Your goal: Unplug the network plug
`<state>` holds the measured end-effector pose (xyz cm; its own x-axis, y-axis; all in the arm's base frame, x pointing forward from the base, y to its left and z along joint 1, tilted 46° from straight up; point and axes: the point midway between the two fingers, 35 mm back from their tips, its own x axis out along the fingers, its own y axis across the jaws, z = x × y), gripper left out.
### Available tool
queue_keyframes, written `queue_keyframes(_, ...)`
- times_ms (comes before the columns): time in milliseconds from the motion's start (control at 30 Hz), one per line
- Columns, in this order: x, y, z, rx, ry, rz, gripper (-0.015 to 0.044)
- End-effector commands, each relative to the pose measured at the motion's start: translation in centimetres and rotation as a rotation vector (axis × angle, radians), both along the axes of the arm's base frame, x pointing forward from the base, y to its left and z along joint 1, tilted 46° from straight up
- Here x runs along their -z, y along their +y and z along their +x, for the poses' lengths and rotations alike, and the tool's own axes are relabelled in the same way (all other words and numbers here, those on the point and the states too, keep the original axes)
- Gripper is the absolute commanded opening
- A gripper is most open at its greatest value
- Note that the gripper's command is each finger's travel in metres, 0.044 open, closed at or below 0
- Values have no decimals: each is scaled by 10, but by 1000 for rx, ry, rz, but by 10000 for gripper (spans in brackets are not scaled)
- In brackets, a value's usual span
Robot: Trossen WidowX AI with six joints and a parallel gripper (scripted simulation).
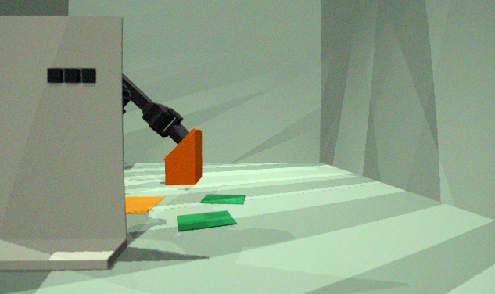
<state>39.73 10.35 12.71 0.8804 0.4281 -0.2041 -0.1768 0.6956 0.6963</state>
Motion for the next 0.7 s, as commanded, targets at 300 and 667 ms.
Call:
queue_keyframes(300,0,-1,1,6,0,2,0)
queue_keyframes(667,0,-2,-4,6,0,2,0)
